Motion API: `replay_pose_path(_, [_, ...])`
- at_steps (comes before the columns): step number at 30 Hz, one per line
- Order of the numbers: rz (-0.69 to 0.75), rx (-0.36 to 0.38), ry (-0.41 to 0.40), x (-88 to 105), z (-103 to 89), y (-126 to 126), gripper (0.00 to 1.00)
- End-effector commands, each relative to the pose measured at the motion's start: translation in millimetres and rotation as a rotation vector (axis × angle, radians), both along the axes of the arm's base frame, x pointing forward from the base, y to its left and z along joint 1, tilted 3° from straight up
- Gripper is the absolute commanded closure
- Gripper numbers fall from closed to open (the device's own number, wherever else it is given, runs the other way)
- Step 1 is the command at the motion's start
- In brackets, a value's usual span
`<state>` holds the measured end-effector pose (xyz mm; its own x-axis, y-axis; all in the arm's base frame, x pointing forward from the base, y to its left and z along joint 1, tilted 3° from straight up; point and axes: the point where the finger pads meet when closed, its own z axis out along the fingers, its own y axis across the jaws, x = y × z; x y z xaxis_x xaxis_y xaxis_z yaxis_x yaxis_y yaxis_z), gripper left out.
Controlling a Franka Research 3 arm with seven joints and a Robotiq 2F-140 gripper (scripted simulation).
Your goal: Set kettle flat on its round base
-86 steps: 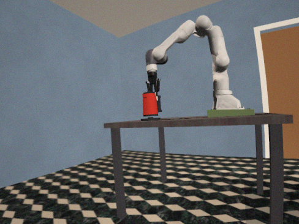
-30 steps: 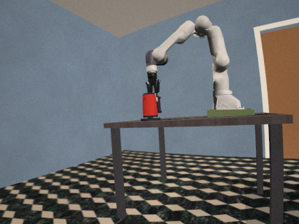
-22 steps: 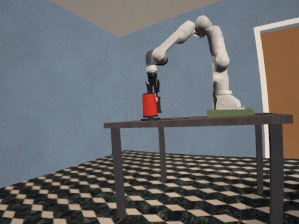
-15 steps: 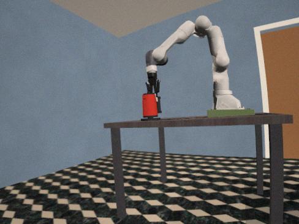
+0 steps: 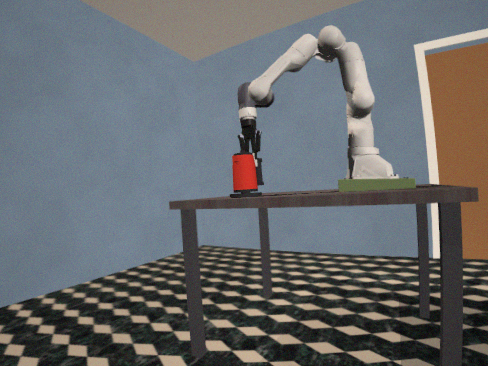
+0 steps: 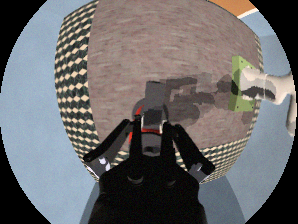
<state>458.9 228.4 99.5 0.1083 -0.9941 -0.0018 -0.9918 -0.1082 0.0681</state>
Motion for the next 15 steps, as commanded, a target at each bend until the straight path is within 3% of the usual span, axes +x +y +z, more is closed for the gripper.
replay_pose_path(1, [-0.006,0.007,-0.009,2.4,2.6,3.4,1.0])
replay_pose_path(15, [-0.006,0.007,-0.009,2.2,-0.4,3.4,1.0])
